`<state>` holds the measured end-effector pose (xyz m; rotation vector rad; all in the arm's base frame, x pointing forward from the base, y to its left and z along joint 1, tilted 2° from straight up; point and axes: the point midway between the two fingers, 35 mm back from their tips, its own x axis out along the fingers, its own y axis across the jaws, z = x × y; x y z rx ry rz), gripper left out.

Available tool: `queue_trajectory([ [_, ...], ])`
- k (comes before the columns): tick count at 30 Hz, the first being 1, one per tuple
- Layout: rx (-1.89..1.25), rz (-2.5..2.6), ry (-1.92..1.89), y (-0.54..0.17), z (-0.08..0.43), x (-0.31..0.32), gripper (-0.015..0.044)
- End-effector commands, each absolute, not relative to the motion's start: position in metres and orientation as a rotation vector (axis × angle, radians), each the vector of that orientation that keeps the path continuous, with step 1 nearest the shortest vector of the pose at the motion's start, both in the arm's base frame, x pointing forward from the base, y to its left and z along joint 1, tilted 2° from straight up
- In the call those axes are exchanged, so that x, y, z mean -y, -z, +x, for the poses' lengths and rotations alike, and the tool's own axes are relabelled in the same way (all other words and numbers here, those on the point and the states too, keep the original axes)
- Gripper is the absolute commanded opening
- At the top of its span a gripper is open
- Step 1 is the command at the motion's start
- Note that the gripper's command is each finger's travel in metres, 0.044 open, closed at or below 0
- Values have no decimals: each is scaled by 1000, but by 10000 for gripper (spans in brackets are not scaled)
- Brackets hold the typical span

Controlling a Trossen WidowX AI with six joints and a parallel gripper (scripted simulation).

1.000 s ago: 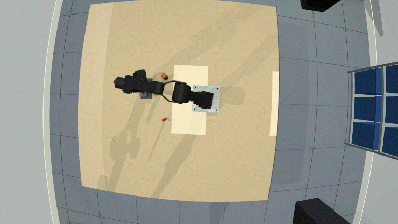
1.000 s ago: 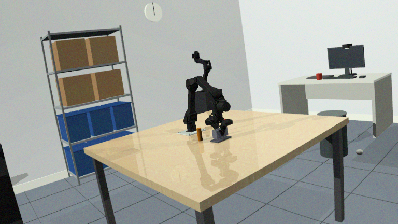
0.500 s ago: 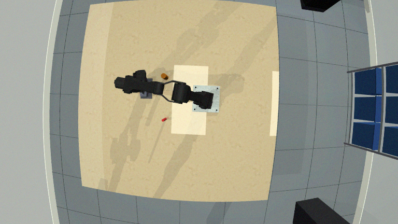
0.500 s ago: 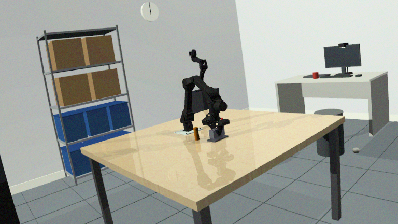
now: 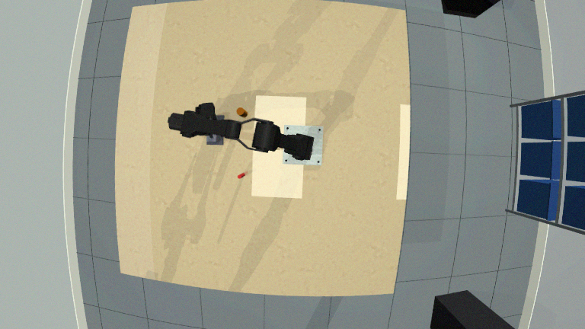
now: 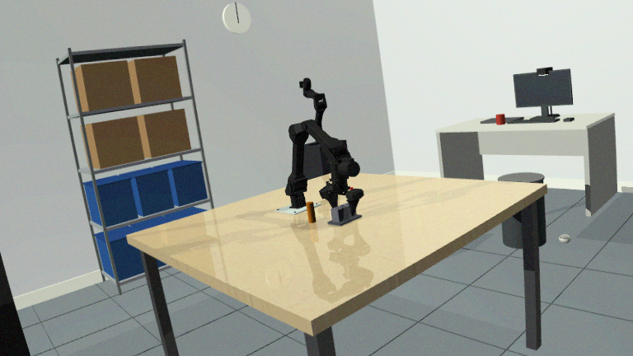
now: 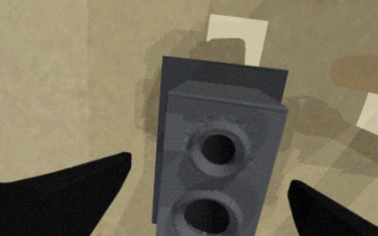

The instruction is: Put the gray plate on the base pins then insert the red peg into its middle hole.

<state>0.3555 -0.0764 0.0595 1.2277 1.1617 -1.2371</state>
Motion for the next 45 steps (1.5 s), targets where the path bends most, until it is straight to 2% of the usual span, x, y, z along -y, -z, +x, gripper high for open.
queue_trajectory([
  [1, -1161, 1228, 1236, -68, 357, 77, 440],
  [8, -1161, 1224, 1236, -158, 358, 74, 440],
  [11, -1162, 1224, 1235, -176, 359, 74, 440],
  [15, -1165, 1219, 1231, -178, 358, 71, 440],
  [18, -1208, 1161, 1169, -179, 345, 27, 440],
  [24, -1309, 1005, 1011, -176, 287, -65, 440],
  [28, -1355, 925, 931, -171, 245, -101, 440],
  [45, -1362, 912, 918, -123, 241, -107, 440],
])
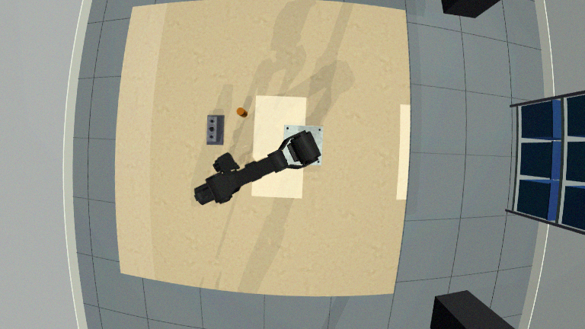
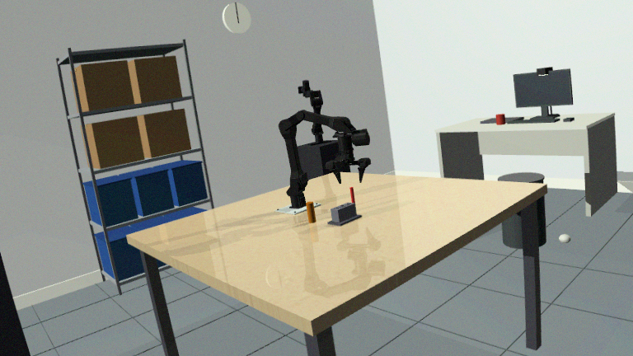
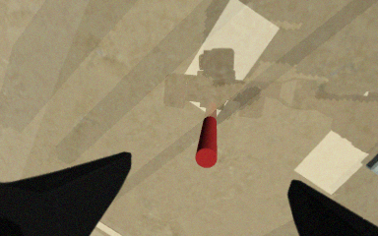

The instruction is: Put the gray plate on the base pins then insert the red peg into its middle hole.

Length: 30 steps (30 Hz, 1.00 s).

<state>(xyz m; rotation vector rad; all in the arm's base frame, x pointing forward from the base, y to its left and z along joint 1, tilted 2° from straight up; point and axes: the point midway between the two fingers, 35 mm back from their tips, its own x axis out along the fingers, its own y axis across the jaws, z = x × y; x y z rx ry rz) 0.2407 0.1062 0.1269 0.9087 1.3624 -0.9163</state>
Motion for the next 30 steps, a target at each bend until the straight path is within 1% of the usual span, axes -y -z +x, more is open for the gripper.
queue_trajectory([
  [1, -1362, 912, 918, -122, 242, -107, 440],
  [30, -1362, 912, 918, -74, 243, -107, 440],
])
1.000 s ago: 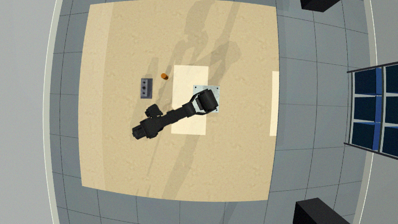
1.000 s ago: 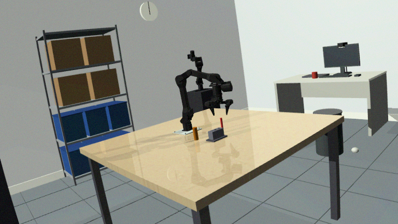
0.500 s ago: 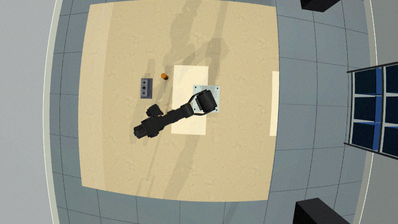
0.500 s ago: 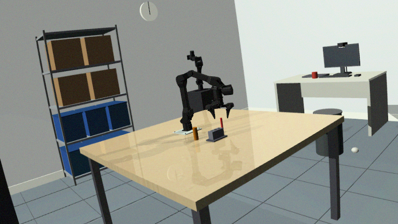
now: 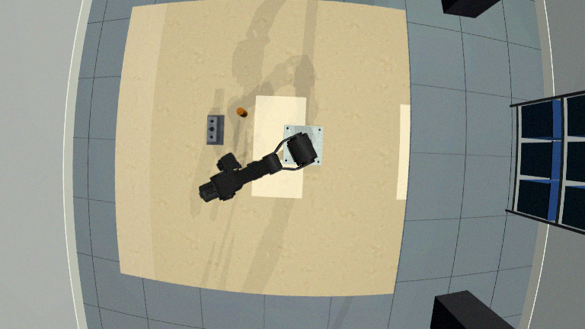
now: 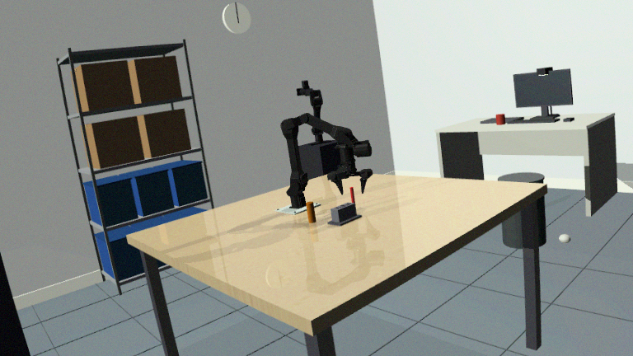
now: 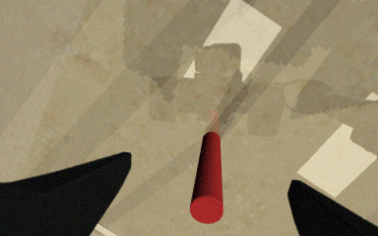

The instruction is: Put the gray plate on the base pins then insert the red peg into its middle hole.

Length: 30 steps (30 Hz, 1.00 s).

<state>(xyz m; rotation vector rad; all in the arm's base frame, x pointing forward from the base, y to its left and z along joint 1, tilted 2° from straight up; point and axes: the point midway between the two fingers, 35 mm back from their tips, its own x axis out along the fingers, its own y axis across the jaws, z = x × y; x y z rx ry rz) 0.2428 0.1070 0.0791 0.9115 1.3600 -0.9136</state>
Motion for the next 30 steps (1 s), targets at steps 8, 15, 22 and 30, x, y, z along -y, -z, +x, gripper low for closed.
queue_trajectory([
  [8, -1362, 912, 918, -69, 242, -107, 361],
  [15, -1362, 912, 918, -69, 242, -107, 177],
  [22, -1362, 912, 918, -69, 242, -107, 33],
  [30, -1362, 912, 918, -70, 243, -107, 0],
])
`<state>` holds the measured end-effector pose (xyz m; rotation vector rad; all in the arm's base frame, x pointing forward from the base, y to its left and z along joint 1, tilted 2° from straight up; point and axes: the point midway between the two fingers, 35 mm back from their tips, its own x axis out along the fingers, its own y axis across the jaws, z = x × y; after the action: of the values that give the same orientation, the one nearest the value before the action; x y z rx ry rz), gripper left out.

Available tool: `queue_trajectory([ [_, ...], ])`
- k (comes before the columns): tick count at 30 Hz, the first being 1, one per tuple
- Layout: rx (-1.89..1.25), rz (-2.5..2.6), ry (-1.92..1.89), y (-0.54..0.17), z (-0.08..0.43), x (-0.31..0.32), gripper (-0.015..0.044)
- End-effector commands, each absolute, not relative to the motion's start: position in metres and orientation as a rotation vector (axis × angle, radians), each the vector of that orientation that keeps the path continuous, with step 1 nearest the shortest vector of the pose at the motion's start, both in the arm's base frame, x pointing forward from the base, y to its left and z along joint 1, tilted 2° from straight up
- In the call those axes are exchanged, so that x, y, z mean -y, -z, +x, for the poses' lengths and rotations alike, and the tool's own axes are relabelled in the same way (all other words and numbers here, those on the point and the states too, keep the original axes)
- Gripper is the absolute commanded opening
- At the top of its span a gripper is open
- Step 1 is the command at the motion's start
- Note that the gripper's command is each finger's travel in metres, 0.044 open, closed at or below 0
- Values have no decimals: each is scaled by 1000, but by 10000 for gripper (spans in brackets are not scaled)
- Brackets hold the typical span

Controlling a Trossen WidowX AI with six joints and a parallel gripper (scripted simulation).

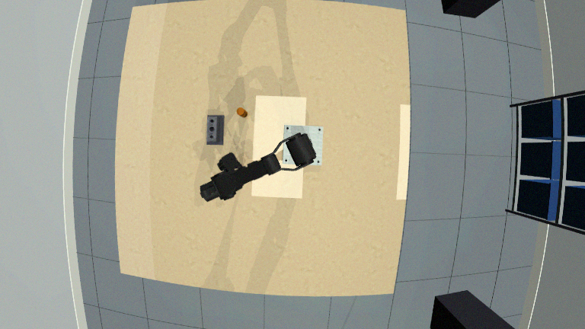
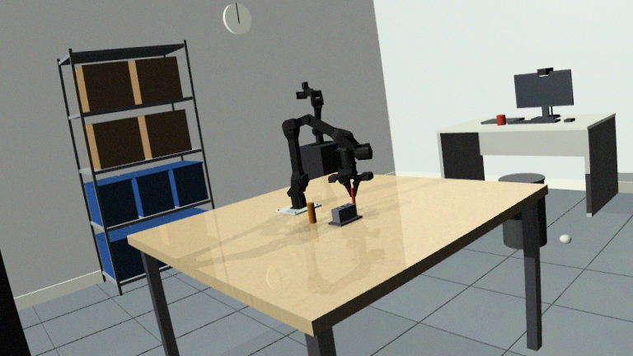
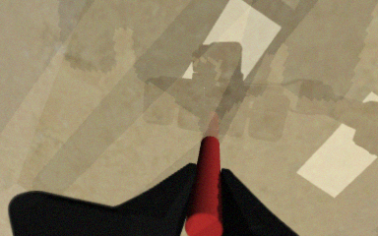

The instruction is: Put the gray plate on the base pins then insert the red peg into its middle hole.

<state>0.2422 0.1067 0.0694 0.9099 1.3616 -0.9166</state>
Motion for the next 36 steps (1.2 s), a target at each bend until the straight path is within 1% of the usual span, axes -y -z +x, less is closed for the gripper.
queue_trajectory([
  [1, -1362, 912, 918, -72, 243, -107, 0],
  [26, -1361, 912, 917, -148, 250, -111, 0],
  [27, -1365, 906, 920, -140, 250, -110, 0],
  [36, -1362, 906, 919, -143, 267, -96, 0],
])
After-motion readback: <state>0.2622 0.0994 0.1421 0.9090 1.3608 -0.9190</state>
